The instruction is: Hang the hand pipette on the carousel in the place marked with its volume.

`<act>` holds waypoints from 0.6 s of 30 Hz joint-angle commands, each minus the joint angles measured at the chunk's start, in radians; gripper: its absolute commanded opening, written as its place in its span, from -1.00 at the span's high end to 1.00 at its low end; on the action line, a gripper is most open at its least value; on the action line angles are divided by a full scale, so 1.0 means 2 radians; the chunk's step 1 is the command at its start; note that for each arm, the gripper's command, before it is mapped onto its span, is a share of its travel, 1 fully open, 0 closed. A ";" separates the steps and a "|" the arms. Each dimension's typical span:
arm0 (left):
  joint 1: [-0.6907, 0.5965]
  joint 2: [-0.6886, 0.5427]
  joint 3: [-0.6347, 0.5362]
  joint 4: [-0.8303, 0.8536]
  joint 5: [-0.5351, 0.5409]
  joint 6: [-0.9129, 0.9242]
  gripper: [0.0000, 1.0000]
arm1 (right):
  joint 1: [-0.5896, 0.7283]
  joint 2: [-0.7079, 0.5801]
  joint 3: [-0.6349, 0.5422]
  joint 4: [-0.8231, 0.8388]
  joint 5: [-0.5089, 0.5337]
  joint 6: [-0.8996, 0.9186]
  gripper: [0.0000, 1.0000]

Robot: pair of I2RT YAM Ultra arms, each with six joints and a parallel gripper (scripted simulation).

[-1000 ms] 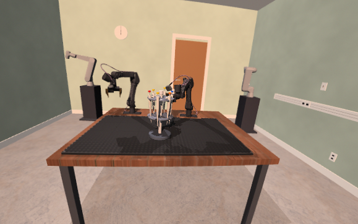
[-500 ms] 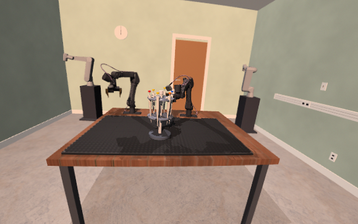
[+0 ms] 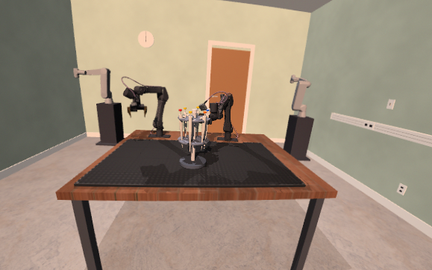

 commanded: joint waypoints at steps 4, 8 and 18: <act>0.008 0.016 0.037 -0.004 0.007 -0.004 0.77 | -0.004 0.003 0.008 0.005 -0.009 -0.003 -1.00; 0.007 -0.002 0.038 0.008 0.008 -0.003 0.77 | -0.004 0.003 0.008 0.005 -0.009 -0.003 -1.00; 0.007 0.003 0.039 0.004 0.007 -0.003 0.77 | -0.004 0.003 0.008 0.005 -0.009 -0.003 -1.00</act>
